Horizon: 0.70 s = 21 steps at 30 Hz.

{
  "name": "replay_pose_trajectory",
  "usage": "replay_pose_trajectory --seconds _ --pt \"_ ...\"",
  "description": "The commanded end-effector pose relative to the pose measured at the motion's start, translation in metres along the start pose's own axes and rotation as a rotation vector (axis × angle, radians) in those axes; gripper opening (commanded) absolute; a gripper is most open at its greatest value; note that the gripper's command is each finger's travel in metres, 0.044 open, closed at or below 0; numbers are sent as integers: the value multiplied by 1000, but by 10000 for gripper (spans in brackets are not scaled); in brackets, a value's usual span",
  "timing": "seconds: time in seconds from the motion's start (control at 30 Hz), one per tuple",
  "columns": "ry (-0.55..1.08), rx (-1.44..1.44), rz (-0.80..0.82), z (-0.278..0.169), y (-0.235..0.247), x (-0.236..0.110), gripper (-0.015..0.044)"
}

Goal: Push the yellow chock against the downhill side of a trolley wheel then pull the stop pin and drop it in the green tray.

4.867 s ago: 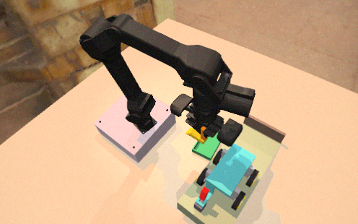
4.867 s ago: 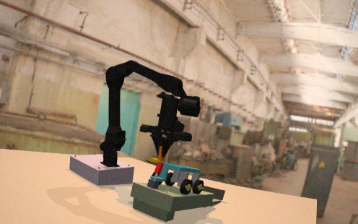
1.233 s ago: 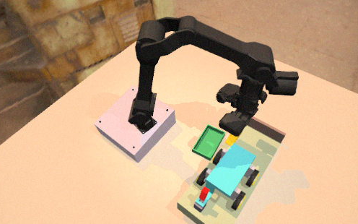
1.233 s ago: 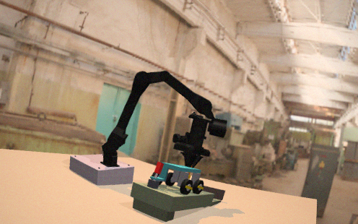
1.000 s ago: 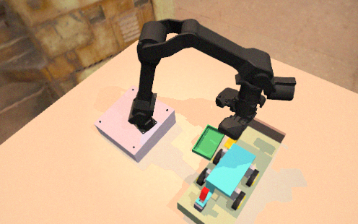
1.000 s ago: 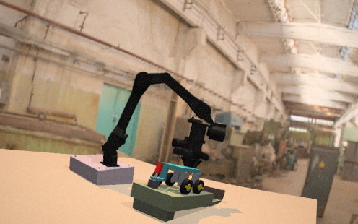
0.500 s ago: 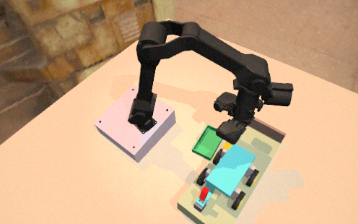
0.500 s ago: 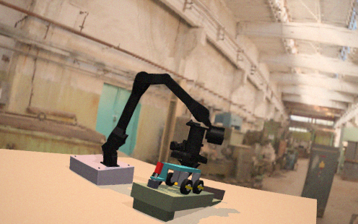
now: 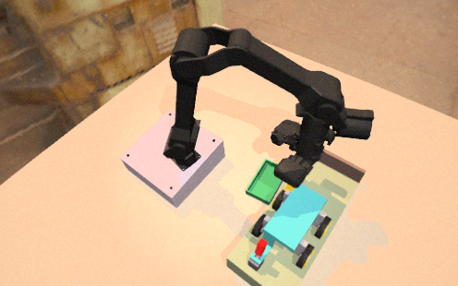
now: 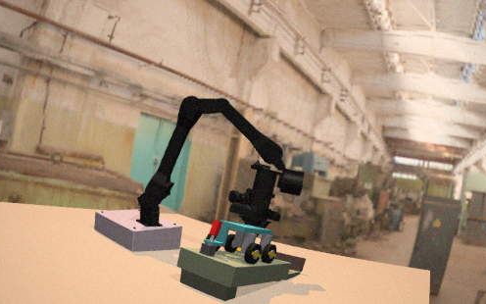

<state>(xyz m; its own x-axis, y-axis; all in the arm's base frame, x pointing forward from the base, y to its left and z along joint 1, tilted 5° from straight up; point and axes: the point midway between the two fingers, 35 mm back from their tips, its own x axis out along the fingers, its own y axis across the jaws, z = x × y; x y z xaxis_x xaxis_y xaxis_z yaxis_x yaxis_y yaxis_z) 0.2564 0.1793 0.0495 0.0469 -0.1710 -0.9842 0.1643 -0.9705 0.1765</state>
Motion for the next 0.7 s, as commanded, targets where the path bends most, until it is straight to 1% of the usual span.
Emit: replay_pose_trajectory --seconds 0.0,0.53,0.67 --pt "0 -5 8 0 5 0 0" --pt "0 -5 9 -1 18 -1 0" --pt "1 -1 1 -1 13 -2 0"
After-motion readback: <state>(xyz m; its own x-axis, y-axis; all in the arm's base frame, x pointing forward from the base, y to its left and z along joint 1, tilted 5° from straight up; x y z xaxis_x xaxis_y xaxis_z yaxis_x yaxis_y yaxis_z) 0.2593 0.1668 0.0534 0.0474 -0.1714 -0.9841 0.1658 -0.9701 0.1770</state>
